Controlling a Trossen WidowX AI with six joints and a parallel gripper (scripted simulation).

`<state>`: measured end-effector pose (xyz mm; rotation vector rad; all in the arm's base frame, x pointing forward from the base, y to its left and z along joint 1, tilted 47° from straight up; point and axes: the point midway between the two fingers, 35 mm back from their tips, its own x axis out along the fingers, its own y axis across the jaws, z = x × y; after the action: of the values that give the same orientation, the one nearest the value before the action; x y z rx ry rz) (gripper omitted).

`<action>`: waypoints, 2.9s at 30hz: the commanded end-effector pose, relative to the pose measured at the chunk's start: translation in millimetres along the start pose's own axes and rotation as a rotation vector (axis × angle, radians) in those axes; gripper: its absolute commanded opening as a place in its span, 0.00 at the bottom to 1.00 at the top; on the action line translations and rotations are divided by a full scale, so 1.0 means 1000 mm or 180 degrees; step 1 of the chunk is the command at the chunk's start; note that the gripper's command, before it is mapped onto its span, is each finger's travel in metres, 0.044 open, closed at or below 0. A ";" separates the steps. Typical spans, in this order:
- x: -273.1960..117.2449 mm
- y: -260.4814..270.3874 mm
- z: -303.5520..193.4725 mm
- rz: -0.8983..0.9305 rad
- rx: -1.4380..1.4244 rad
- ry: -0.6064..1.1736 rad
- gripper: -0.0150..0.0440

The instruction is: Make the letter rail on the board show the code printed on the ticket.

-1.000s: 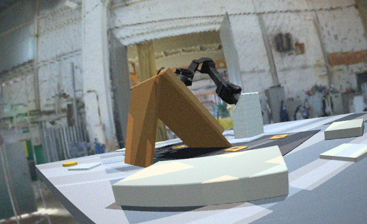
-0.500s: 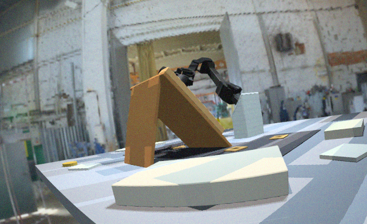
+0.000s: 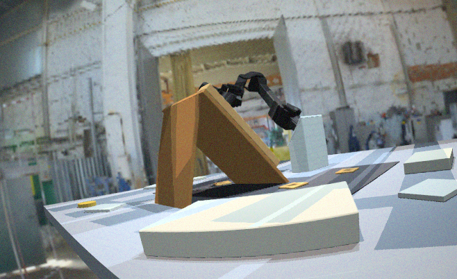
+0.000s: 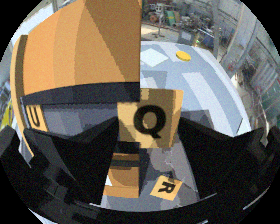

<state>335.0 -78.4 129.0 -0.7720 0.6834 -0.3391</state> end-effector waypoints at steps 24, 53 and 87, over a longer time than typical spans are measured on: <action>0.000 0.016 -0.002 0.0008 0.0000 0.0021 0.25; 0.000 0.027 -0.002 0.0010 0.0000 0.0021 0.25; 0.000 0.049 -0.003 0.0012 0.0002 0.0021 0.25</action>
<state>337.3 -47.6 96.8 -0.7681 0.6814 -0.3390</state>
